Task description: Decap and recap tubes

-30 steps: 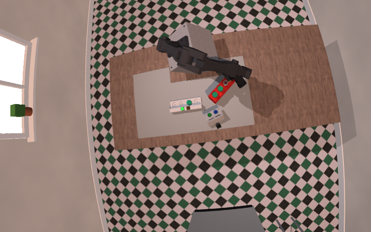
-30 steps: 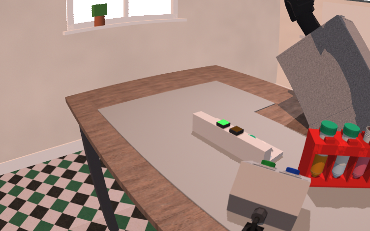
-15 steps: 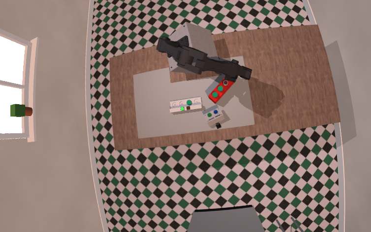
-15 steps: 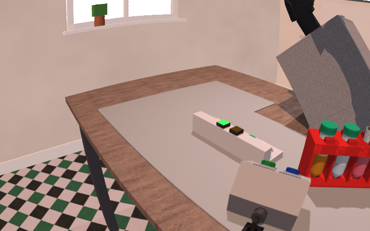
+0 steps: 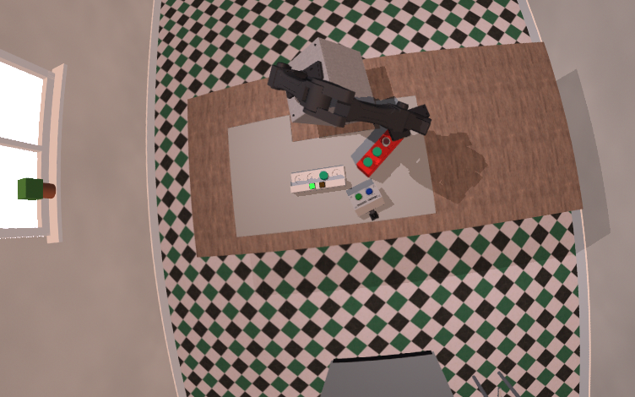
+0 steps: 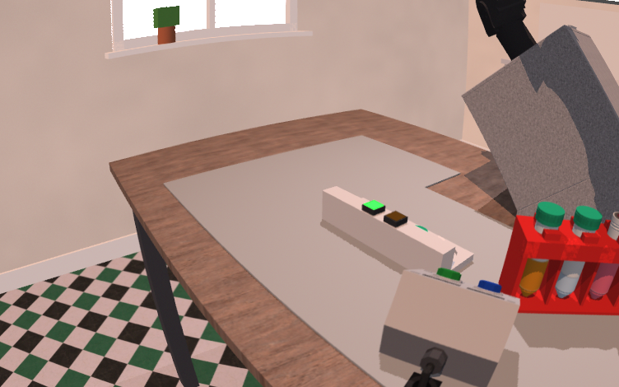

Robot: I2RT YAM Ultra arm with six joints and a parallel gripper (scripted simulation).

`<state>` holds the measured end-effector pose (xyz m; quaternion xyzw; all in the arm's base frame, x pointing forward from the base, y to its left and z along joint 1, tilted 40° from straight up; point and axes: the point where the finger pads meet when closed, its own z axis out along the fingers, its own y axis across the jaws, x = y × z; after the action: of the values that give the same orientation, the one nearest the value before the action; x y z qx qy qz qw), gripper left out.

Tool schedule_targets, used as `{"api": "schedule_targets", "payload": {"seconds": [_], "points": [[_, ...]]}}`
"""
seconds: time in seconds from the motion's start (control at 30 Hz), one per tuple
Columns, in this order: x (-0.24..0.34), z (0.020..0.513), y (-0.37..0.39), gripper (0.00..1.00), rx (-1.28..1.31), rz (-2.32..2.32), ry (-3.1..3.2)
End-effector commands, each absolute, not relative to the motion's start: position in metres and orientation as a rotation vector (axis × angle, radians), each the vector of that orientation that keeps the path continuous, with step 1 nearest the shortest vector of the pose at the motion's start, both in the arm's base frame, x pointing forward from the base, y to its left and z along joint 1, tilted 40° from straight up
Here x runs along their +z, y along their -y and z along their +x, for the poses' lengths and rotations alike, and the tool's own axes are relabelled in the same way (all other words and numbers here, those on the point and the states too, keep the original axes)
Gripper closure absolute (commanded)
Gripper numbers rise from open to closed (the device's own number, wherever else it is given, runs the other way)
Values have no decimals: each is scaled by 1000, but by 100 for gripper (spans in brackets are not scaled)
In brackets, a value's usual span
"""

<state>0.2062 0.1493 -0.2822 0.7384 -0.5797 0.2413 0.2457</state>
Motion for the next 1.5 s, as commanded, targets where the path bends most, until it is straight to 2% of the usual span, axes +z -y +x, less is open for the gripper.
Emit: {"api": "schedule_targets", "payload": {"seconds": [0.0,0.1,0.13,0.6,0.97,1.47], "points": [[-280,209,-155,51,630,2079,1498],[-280,209,-155,51,630,2079,1498],[-280,209,-155,100,630,2079,1498],[-280,209,-155,100,630,2079,1498],[-281,209,-155,100,789,1745,1984],[-281,209,-154,100,994,958,2655]]}}
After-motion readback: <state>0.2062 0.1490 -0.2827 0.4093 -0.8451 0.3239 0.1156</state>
